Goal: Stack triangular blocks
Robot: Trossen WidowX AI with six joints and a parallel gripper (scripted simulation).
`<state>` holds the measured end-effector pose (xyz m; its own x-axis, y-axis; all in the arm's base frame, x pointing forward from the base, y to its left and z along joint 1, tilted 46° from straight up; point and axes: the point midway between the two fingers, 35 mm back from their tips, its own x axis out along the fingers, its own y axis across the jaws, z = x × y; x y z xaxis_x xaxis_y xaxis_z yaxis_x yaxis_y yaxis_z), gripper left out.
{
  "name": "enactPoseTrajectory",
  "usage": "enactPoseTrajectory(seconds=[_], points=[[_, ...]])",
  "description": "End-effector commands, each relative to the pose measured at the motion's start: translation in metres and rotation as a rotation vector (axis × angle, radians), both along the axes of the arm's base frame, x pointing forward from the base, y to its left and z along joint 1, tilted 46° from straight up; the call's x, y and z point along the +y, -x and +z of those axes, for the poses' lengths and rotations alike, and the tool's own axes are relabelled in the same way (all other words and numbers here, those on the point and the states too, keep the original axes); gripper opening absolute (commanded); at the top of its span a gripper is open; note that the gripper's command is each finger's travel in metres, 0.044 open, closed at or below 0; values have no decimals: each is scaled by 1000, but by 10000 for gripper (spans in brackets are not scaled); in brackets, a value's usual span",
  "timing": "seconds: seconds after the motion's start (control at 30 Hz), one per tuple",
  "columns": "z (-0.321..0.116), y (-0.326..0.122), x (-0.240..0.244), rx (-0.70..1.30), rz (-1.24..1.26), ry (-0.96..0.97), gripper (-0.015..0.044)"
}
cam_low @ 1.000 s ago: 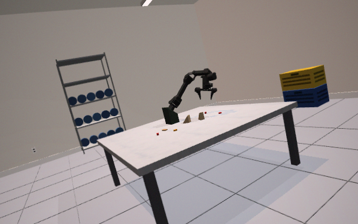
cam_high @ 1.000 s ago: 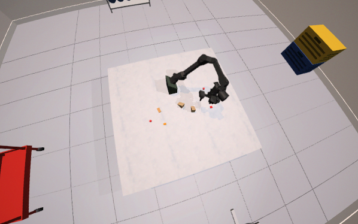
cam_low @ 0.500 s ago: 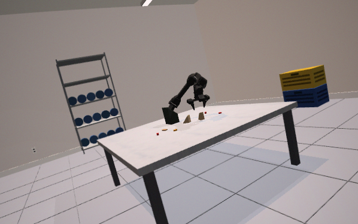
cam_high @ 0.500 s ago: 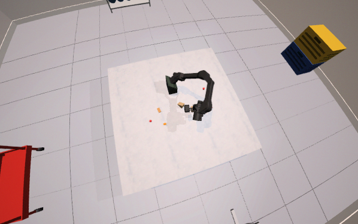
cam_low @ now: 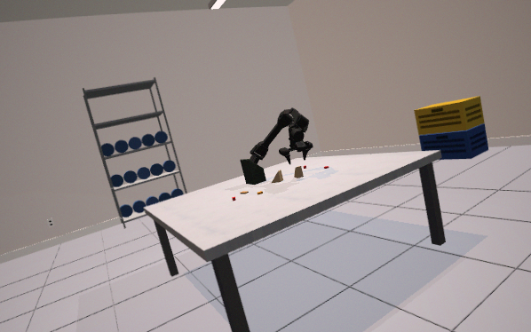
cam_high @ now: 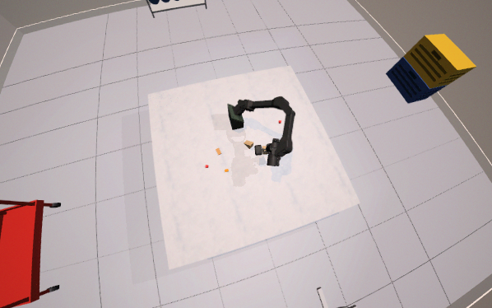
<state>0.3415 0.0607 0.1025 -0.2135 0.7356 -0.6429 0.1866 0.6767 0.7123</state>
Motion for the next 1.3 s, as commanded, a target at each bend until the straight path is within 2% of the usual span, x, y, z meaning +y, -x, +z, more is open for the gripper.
enactPoseTrajectory(seconds=[0.0,1.27], points=[[-4,1,6,12,-1,-6,440],[-44,14,52,78,-8,-16,440]])
